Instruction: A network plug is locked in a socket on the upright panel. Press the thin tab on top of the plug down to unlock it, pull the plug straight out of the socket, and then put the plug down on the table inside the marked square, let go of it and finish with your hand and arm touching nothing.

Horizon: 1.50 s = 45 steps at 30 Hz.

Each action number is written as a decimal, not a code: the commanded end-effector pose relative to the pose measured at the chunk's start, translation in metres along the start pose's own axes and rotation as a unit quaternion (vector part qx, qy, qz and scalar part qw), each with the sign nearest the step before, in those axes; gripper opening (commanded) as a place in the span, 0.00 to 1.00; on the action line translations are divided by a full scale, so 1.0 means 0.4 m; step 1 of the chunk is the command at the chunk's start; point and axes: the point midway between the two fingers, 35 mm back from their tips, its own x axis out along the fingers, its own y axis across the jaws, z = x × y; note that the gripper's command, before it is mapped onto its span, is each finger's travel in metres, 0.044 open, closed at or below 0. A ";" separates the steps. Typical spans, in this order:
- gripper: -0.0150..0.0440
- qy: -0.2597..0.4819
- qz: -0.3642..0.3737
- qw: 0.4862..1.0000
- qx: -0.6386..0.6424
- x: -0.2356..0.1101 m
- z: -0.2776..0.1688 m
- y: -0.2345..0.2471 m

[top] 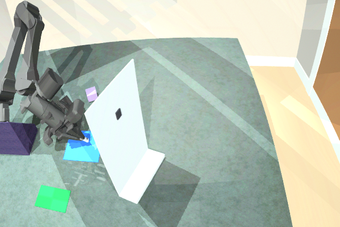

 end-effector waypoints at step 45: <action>0.52 -0.001 0.001 1.000 0.004 0.023 0.008 0.025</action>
